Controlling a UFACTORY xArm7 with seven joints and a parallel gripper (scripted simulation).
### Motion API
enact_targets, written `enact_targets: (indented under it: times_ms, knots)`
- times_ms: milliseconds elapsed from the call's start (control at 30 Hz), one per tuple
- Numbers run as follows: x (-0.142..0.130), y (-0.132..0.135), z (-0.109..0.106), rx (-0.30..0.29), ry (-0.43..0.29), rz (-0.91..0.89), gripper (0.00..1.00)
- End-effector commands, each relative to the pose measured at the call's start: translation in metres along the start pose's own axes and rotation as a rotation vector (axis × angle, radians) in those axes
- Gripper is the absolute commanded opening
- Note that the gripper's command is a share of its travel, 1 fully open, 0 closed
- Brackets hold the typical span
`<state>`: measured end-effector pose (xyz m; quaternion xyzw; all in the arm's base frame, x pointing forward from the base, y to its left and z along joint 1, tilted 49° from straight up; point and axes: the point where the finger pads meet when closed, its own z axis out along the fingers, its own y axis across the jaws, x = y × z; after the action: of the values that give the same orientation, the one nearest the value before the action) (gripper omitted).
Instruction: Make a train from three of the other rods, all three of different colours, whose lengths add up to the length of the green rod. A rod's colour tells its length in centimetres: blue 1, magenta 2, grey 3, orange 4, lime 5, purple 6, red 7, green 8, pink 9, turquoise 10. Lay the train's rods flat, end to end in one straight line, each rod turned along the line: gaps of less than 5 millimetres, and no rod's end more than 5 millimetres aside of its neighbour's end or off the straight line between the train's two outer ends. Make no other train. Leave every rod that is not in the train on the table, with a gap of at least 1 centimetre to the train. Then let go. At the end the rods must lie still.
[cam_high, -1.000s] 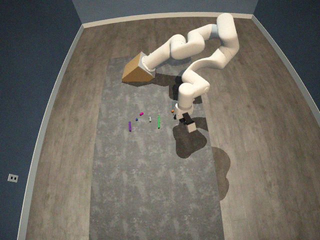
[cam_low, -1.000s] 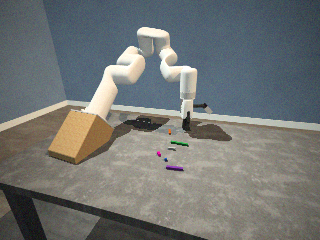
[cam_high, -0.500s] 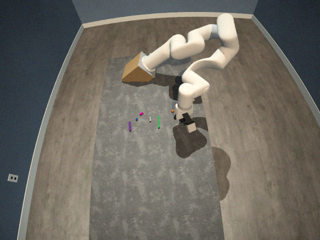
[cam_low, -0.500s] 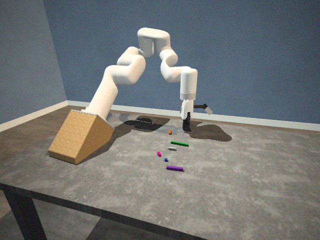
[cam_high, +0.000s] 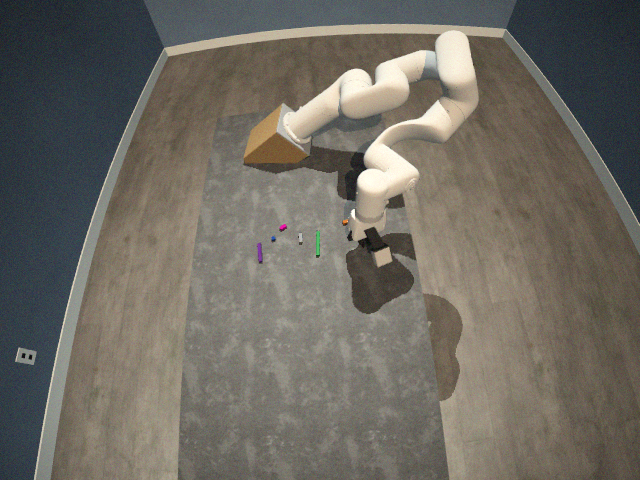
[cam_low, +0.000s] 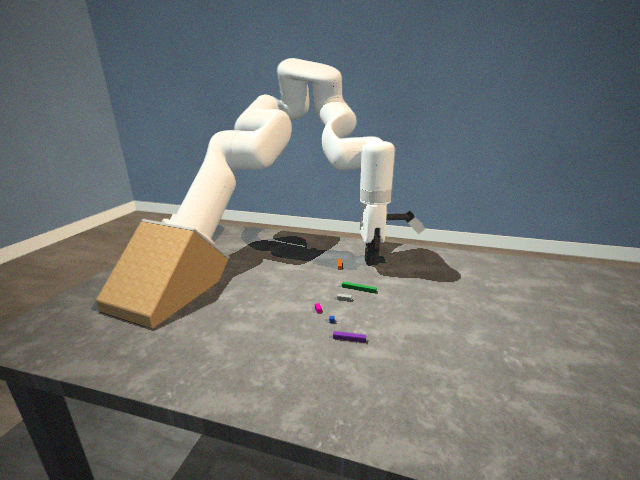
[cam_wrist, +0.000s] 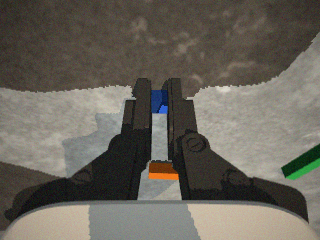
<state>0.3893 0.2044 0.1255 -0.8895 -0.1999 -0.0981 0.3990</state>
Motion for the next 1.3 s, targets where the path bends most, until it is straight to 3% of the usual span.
enact_targets:
  times_ms: [0,1133,1267]
  knots:
    - [0.0011,0.0009,-0.0008,-0.001,0.004,0.001,0.04]
    - [0.0011,0.0009,-0.0008,-0.001,0.004,0.001,0.04]
    - [0.0011,0.0009,-0.0008,-0.001,0.004,0.001,0.12]
